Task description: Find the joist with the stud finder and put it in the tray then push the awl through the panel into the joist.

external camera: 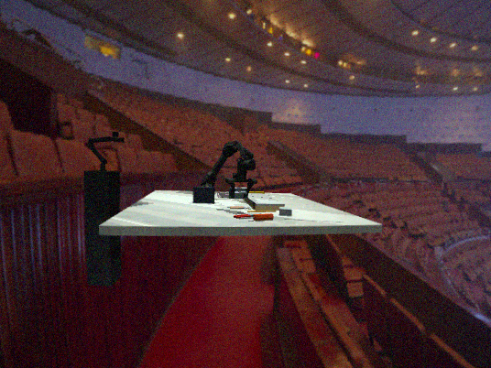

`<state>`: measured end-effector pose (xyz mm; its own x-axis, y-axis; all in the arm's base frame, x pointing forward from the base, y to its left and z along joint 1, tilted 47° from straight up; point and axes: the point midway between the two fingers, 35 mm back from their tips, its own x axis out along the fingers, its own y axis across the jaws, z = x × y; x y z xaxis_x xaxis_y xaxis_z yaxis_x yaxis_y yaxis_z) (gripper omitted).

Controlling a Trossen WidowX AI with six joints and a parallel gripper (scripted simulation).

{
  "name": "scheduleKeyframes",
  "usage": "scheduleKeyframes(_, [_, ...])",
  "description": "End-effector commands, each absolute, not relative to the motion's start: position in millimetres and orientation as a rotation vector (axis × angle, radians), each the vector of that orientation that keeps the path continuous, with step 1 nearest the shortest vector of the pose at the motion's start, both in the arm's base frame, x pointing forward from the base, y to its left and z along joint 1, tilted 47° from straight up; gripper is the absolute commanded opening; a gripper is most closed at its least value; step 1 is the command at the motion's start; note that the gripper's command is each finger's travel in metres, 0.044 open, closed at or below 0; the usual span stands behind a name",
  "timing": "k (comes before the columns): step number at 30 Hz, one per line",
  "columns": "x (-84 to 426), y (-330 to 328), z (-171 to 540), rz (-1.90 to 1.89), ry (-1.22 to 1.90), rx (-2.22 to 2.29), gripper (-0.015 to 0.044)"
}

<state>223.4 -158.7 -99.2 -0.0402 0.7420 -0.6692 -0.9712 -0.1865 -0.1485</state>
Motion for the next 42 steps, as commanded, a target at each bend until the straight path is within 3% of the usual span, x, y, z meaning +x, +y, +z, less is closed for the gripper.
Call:
scheduleKeyframes(1, [222.1, -157.0, -98.9, 1.612, 0.424, -0.75, 0.0])
scheduleKeyframes(42, [220.9, -151.2, -97.6, 1.557, 0.553, -0.891, 0.0])
